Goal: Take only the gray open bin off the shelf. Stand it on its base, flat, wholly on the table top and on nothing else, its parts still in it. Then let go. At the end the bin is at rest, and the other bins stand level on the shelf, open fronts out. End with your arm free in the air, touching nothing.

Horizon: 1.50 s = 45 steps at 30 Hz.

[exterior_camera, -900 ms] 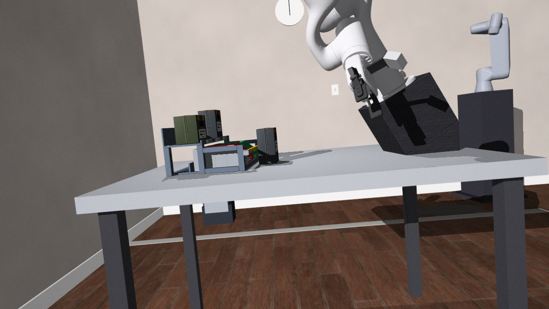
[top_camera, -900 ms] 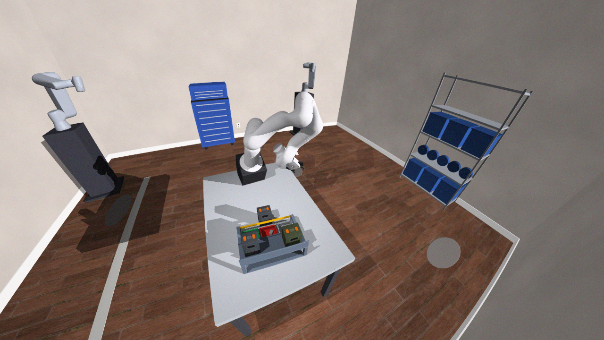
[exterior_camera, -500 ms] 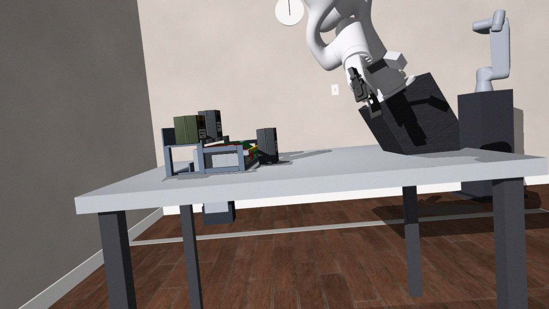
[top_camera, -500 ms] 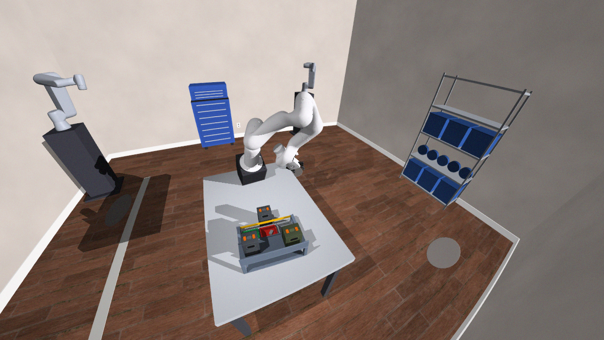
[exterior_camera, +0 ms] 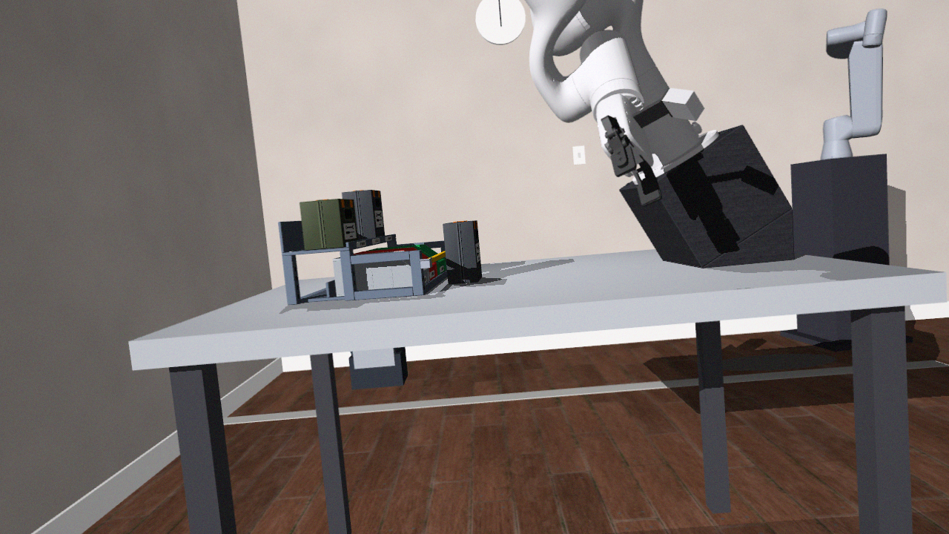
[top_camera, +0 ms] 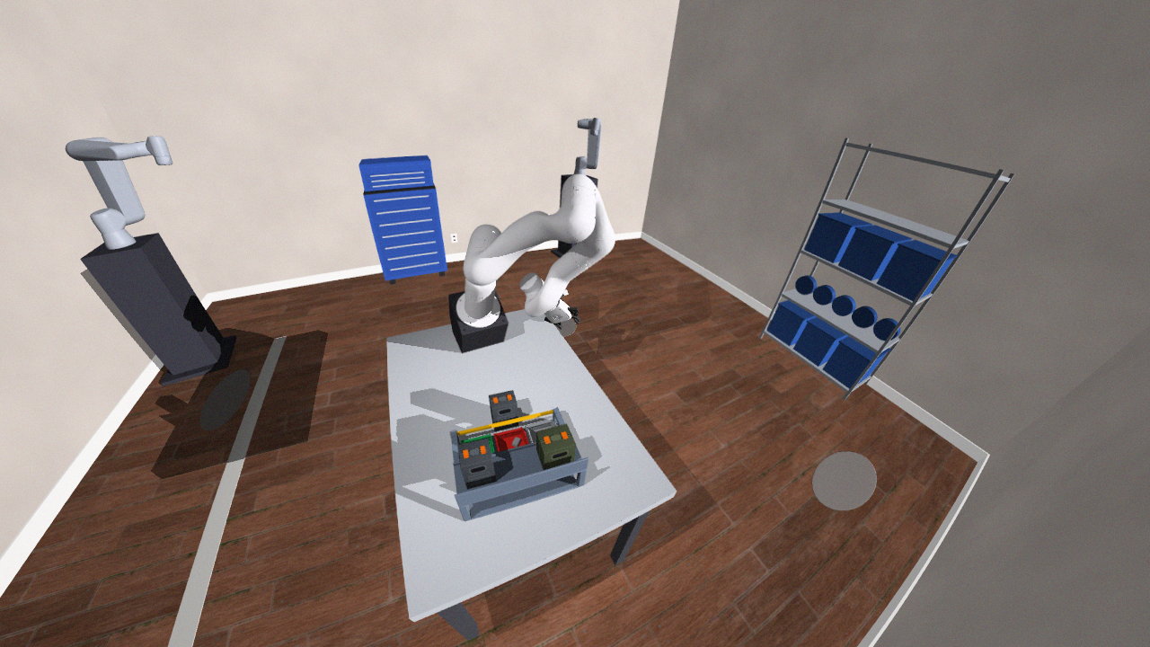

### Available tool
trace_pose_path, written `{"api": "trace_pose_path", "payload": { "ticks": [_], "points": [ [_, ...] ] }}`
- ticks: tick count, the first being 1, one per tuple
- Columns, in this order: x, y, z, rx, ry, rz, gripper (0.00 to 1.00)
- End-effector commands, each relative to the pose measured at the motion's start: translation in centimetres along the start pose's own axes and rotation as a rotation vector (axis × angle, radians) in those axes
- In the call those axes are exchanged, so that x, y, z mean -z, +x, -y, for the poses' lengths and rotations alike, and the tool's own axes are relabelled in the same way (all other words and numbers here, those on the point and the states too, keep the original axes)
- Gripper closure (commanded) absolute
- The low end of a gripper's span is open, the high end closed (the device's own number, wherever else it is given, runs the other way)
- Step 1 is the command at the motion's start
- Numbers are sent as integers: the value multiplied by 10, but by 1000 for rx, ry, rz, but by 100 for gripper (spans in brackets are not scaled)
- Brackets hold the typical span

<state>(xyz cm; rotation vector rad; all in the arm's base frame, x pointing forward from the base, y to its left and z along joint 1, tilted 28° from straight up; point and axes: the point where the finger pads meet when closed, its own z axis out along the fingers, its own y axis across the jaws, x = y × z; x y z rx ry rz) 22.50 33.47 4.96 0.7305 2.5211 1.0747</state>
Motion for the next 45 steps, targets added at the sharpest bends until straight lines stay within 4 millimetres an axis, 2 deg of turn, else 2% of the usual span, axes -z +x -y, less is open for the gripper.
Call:
{"api": "trace_pose_path", "payload": {
  "ticks": [1,24,29,41,45],
  "points": [
    [0,0,0,0,-1,0,0],
    [0,0,0,0,-1,0,0],
    [29,22,-35,-146,-59,207,0],
    [29,22,-35,-146,-59,207,0],
    [53,39,-62,-263,-106,367,0]
  ]
}}
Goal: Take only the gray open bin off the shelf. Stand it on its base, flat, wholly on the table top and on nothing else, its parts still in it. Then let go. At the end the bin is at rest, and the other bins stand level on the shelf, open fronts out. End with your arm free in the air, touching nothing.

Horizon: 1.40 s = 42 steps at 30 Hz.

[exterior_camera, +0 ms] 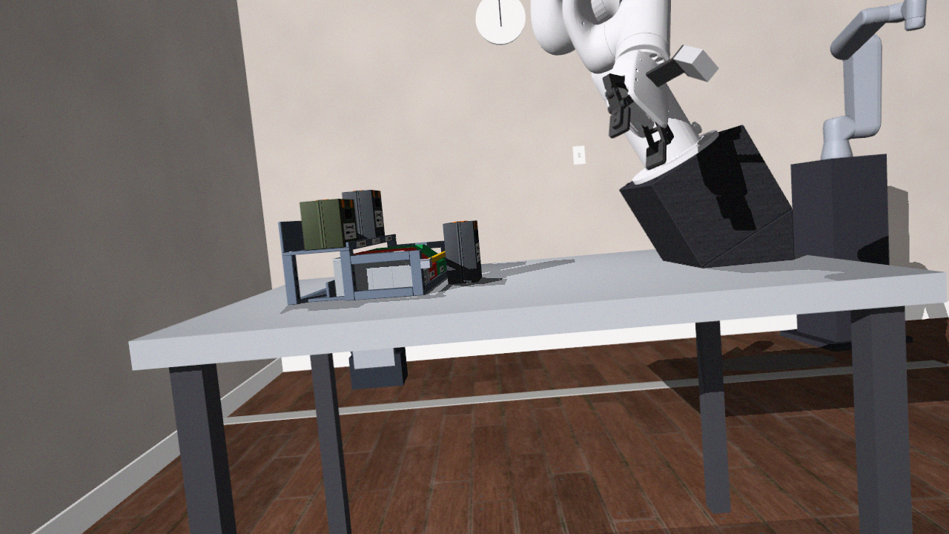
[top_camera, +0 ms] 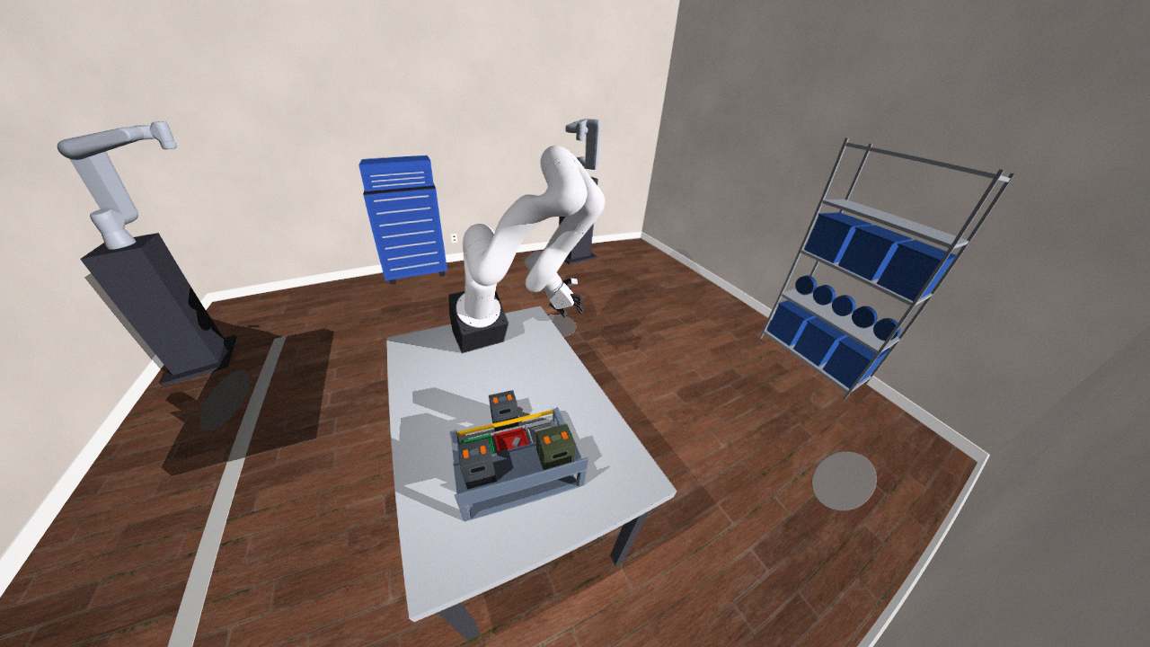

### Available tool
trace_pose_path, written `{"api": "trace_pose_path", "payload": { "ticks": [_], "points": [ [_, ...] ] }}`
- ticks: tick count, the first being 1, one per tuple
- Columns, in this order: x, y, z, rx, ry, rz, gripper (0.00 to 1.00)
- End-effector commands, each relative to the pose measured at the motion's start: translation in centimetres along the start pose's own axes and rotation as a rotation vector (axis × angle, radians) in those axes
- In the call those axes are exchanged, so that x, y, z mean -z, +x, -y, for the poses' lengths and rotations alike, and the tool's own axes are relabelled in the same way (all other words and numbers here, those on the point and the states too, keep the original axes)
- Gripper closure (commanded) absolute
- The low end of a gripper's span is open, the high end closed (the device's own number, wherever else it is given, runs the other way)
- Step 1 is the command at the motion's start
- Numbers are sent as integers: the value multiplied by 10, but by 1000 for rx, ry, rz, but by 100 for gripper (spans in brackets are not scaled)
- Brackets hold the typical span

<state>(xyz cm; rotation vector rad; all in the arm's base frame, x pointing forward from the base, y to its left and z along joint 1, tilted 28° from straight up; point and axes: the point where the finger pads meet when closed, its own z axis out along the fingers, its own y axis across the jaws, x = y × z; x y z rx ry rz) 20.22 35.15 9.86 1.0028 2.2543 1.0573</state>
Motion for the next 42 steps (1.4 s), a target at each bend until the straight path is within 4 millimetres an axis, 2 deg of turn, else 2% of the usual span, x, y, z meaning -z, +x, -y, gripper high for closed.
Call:
{"api": "trace_pose_path", "payload": {
  "ticks": [1,13,18,30,35,42],
  "points": [
    [27,18,-29,-122,-53,180,0],
    [27,18,-29,-122,-53,180,0],
    [59,38,-62,-266,-110,384,0],
    [59,38,-62,-266,-110,384,0],
    [90,58,-95,-409,-169,590,0],
    [90,58,-95,-409,-169,590,0]
  ]
}}
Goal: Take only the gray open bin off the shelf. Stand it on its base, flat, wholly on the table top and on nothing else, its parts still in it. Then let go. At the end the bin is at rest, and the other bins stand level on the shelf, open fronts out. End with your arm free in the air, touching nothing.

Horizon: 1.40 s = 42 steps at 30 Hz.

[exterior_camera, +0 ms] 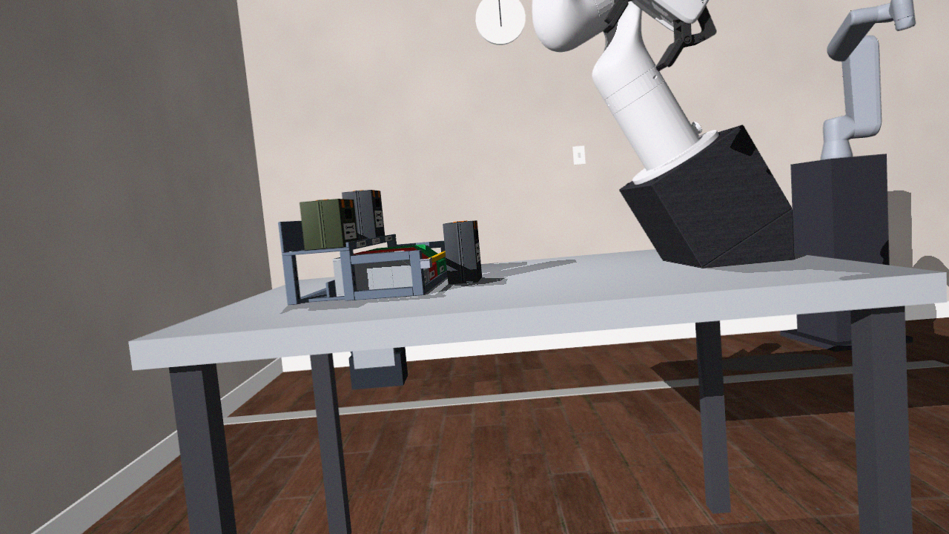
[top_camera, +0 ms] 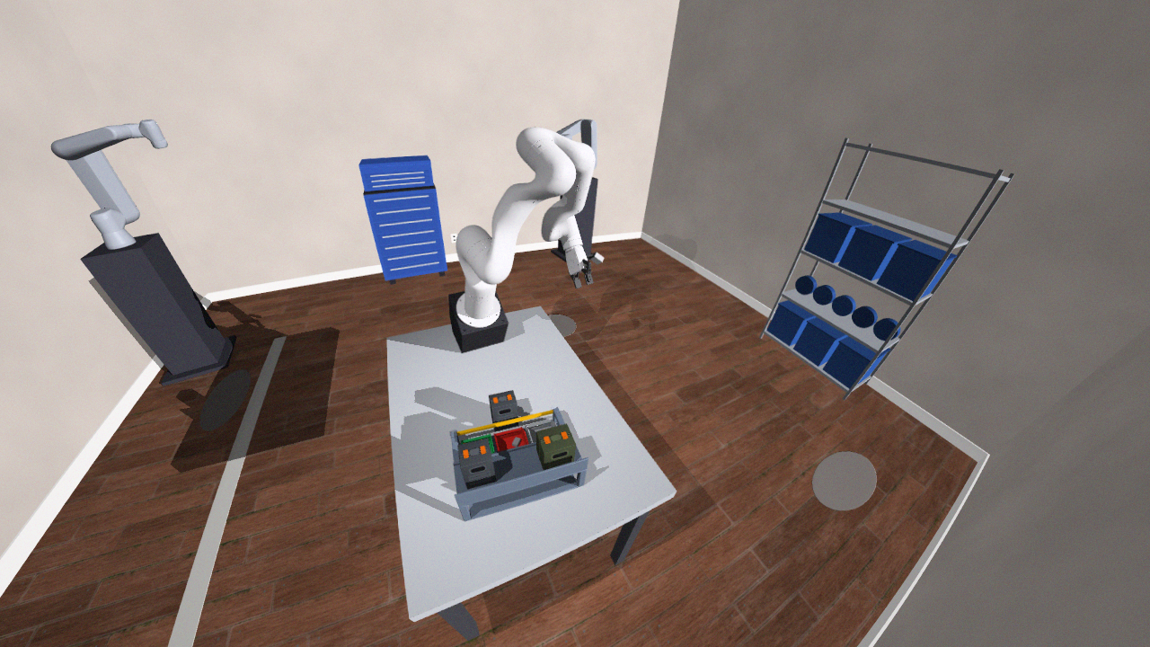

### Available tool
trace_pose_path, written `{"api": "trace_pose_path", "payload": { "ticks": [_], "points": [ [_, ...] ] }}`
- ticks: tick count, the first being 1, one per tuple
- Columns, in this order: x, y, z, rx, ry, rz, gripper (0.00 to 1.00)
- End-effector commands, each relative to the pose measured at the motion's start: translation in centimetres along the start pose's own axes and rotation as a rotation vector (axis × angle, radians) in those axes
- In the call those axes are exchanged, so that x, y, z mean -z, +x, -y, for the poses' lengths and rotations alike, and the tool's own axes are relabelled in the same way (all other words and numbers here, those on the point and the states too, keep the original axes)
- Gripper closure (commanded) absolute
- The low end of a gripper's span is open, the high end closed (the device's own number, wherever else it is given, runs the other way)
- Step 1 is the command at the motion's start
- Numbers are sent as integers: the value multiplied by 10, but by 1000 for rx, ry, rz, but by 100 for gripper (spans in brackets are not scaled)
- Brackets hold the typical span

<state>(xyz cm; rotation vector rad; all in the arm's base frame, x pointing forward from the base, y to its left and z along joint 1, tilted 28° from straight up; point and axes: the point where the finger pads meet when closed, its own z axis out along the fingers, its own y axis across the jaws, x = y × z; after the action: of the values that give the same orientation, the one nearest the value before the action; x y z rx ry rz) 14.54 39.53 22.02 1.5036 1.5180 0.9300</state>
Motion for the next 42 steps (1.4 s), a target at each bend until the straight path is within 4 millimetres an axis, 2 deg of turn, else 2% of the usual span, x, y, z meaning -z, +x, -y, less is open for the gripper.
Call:
{"api": "trace_pose_path", "payload": {
  "ticks": [1,5,10,22,27,39,42],
  "points": [
    [0,1,-3,-3,-8,14,0],
    [0,1,-3,-3,-8,14,0],
    [36,15,-34,-89,-44,139,0],
    [36,15,-34,-89,-44,139,0],
    [72,28,-66,-89,-44,139,0],
    [72,28,-66,-89,-44,139,0],
    [96,37,-86,-89,-44,139,0]
  ]
}}
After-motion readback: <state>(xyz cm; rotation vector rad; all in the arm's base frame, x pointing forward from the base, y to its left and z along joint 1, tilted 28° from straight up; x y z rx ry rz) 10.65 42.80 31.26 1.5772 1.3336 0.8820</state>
